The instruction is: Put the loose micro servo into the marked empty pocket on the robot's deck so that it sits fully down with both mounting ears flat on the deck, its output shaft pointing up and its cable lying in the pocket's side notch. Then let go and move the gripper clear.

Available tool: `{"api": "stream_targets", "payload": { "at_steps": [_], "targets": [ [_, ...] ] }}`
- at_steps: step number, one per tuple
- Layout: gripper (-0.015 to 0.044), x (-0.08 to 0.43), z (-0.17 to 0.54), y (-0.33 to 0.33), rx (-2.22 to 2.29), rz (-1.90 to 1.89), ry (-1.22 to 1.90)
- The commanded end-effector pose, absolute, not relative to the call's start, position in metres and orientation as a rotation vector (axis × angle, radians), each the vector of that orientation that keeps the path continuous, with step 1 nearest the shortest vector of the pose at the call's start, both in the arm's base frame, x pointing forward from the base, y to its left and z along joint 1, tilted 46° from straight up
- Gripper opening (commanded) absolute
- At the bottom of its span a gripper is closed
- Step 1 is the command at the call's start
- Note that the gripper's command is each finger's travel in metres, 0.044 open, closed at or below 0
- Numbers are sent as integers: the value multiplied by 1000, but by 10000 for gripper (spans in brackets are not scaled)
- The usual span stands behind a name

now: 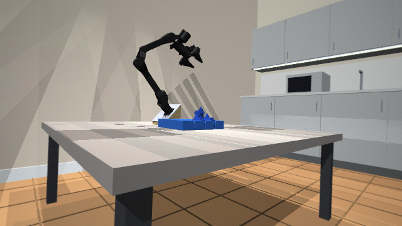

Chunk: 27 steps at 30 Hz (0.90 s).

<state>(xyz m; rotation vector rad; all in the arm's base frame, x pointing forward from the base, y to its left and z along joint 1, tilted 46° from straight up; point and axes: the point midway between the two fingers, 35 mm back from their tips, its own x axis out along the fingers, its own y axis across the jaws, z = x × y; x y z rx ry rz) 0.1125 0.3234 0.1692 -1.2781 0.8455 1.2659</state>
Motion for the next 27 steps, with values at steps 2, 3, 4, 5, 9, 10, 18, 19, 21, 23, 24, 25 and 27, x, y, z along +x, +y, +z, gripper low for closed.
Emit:
{"api": "stream_targets", "payload": {
  "at_steps": [2, 3, 4, 5, 9, 10, 18, 19, 21, 23, 24, 25, 27],
  "targets": [
    [440, 127, 145, 310, -1439, 1278, 866],
    [440, 130, 140, 308, -1470, 1283, 870],
    [440, 133, 136, 305, -1501, 1288, 873],
    [440, 135, 132, 303, -1531, 1293, 877],
    [440, 145, 116, 292, -1651, 1319, 894],
    [440, 148, 112, 289, -1680, 1327, 899],
    [440, 165, 82, 263, -1906, 1411, 948],
    [440, 167, 78, 259, -1933, 1423, 955],
    [440, 170, 71, 252, -1987, 1451, 969],
    [440, 173, 65, 245, -2039, 1482, 983],
    [440, 175, 62, 241, -2065, 1498, 990],
    [440, 177, 59, 237, -2090, 1515, 997],
    [440, 180, 53, 229, -2140, 1551, 1012]
  ]
}}
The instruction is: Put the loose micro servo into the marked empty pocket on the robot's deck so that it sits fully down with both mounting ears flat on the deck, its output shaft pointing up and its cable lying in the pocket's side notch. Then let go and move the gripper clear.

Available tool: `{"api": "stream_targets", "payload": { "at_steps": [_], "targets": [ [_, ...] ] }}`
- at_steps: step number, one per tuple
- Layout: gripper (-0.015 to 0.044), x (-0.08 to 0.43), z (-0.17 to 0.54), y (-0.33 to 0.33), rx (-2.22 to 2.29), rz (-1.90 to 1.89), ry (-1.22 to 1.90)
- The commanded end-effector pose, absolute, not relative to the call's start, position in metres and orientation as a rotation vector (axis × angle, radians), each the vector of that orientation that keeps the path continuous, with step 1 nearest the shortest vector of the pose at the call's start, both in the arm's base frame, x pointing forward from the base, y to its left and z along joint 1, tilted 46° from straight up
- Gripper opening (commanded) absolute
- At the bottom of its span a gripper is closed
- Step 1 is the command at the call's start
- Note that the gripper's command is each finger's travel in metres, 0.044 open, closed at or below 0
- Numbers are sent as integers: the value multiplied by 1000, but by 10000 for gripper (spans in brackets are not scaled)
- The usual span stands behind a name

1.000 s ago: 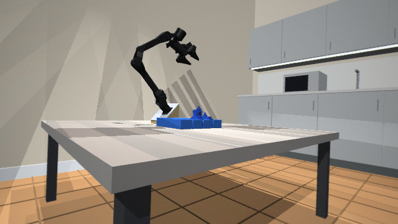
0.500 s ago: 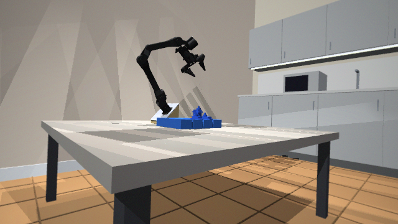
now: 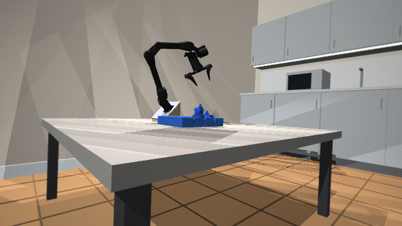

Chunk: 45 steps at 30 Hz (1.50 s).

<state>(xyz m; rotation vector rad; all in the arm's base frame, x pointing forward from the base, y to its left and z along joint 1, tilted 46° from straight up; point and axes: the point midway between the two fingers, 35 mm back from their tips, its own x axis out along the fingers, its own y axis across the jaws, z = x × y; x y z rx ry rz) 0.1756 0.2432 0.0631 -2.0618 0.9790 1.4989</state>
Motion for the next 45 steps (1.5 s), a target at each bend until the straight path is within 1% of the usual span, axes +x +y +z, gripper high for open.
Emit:
{"api": "stream_targets", "payload": {
  "at_steps": [1, 11, 24, 45],
  "targets": [
    [440, 181, 50, 225, -2164, 1570, 1019],
    [440, 192, 26, 182, -2374, 1806, 1096],
    [440, 198, 3, 130, -2523, 2233, 1166],
    [440, 201, -18, 109, -2524, 2239, 1168]
  ]
}}
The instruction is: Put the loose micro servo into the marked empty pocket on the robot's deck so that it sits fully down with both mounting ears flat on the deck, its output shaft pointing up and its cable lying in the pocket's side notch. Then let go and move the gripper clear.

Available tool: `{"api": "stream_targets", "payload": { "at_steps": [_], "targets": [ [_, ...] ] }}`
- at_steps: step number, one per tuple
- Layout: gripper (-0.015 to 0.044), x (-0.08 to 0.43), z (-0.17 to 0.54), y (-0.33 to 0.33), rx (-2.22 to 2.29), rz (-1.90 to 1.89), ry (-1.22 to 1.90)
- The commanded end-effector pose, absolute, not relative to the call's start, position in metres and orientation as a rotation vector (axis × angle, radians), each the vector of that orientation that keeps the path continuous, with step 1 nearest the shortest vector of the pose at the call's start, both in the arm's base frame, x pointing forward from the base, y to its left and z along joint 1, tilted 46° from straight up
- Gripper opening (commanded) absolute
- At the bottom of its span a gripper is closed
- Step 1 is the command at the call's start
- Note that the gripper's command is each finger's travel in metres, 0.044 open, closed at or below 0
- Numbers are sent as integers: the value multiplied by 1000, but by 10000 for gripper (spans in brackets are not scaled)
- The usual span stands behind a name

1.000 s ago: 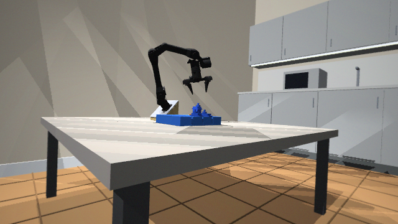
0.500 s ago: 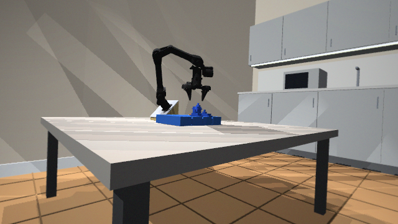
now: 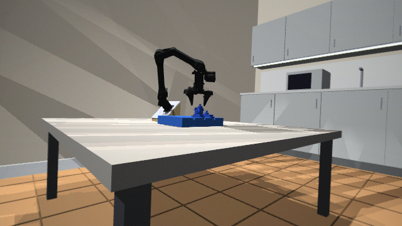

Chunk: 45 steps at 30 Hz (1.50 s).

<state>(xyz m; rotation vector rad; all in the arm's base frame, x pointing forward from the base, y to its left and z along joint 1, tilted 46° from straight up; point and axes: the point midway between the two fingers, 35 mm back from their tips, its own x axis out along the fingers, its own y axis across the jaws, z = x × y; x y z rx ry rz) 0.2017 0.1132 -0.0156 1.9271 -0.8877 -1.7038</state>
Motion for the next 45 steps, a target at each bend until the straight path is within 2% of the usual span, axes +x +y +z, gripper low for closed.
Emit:
{"api": "stream_targets", "payload": {
  "at_steps": [1, 12, 24, 29, 33, 45],
  "targets": [
    [440, 201, -19, 108, 1918, -1701, -887],
    [440, 202, -30, 97, 1918, -1700, -888],
    [125, 202, -30, 97, 1918, -1700, -888],
    [92, 202, -30, 97, 1918, -1700, -888],
    [0, 202, -25, 103, 1918, -1700, -888],
    [0, 195, -4, 113, 1917, -1701, -887]
  ]
}}
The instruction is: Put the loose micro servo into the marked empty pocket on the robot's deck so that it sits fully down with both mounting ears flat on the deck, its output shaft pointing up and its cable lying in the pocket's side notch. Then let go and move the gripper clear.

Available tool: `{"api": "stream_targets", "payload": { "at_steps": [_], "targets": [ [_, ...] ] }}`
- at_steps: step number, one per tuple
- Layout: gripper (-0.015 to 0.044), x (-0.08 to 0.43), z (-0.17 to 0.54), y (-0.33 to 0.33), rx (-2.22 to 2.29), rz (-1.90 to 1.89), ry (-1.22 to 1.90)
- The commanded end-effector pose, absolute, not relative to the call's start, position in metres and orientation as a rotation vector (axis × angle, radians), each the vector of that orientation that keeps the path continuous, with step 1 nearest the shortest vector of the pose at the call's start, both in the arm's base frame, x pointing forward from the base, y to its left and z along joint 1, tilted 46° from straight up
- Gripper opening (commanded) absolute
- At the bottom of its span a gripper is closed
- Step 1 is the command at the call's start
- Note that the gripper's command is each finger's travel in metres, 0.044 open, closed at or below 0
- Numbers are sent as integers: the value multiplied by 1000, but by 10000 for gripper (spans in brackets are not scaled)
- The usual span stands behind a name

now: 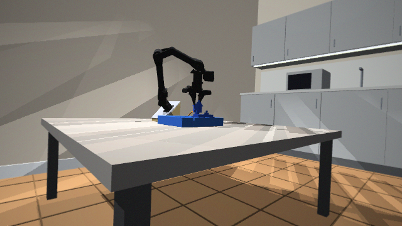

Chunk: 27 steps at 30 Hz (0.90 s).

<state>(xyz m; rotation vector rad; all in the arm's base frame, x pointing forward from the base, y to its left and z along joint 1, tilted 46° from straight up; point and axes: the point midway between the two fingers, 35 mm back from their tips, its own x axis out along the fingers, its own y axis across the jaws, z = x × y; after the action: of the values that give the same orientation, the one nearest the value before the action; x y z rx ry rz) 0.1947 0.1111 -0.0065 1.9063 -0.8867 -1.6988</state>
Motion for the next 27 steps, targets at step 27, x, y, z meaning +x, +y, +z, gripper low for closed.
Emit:
{"api": "stream_targets", "payload": {
  "at_steps": [27],
  "targets": [
    [0, 223, 15, 96, 1917, -1699, -889]
  ]
}}
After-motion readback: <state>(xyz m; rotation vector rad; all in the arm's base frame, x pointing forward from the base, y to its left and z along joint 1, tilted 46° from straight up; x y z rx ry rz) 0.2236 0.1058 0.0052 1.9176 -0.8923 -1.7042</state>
